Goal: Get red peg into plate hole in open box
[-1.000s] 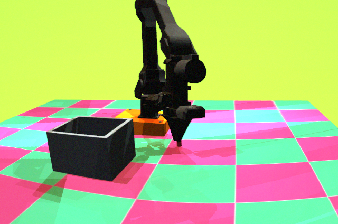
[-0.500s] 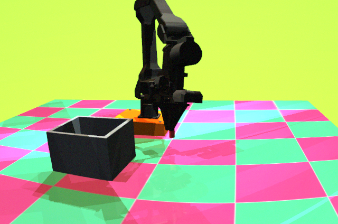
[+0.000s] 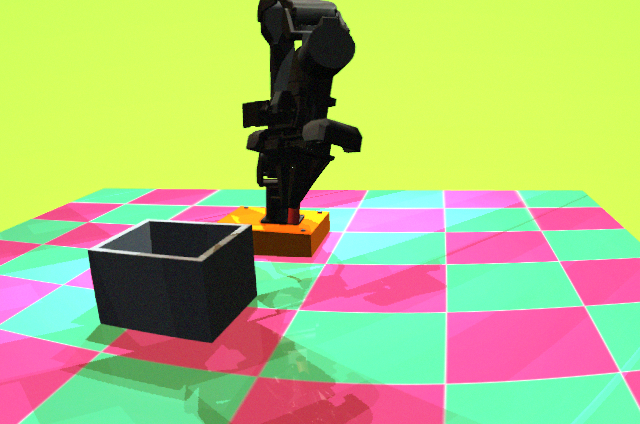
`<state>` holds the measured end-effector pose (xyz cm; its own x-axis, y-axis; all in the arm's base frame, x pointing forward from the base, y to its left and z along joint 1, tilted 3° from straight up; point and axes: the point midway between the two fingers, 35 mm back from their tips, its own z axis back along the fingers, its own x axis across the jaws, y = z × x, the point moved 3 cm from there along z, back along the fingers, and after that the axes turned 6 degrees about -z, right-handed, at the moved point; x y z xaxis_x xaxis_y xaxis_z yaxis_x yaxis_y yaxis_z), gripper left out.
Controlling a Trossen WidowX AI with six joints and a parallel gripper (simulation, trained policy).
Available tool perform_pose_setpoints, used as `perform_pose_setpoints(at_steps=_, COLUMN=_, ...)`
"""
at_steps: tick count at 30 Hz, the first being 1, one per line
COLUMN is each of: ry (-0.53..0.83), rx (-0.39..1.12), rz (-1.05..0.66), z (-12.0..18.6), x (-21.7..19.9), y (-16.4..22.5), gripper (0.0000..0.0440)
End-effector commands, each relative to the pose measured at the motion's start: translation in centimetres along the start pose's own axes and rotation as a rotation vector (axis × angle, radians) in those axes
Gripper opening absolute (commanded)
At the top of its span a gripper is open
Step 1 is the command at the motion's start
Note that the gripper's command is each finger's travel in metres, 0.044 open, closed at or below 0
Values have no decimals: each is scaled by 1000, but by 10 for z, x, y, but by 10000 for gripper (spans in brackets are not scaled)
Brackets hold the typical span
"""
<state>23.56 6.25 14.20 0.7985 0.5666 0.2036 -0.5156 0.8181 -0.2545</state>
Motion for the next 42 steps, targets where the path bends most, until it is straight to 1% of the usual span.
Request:
perform_pose_setpoints(at_steps=1, ry=2, rx=-35, rz=-9, z=6, x=3, y=-22, gripper=0)
perform_pose_setpoints(at_steps=13, ry=28, rx=-80, rz=-75, z=-1, x=-1, y=-71, gripper=0)
perform_pose_setpoints(at_steps=26, ry=46, rx=-106, rz=-150, z=-22, x=-8, y=-112, gripper=0)
perform_pose_setpoints(at_steps=34, ry=56, rx=-98, rz=-188, z=-37, x=-13, y=-132, gripper=5)
perform_pose_setpoints(at_steps=42, ry=74, rx=-63, rz=-208, z=-56, x=-16, y=-142, gripper=10)
